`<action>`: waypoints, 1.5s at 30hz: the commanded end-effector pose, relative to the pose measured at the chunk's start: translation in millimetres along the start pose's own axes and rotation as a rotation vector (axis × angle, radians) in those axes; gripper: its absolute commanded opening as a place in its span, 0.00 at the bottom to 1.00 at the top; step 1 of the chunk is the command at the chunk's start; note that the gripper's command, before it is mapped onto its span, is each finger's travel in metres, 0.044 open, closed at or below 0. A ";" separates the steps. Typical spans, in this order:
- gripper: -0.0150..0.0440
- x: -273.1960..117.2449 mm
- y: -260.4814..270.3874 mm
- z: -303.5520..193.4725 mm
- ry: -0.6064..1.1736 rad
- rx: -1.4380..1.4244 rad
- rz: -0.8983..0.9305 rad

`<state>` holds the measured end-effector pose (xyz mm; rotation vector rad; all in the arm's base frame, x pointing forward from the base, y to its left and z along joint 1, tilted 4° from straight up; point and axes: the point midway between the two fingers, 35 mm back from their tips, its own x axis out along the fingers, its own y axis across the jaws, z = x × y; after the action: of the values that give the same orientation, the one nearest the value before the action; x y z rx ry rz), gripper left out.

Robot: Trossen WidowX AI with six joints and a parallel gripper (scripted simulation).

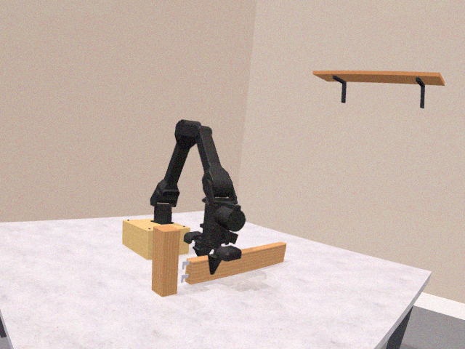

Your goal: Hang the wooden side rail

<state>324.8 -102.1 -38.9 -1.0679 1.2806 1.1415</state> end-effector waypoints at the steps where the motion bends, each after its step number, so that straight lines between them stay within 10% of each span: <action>1: 0.25 -6.4 -2.6 -0.2 0.001 -0.008 -0.015; 45: 0.25 -13.8 -2.5 -0.2 0.001 -0.008 -0.015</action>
<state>324.7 -102.1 -31.7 -1.0678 1.2808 1.1440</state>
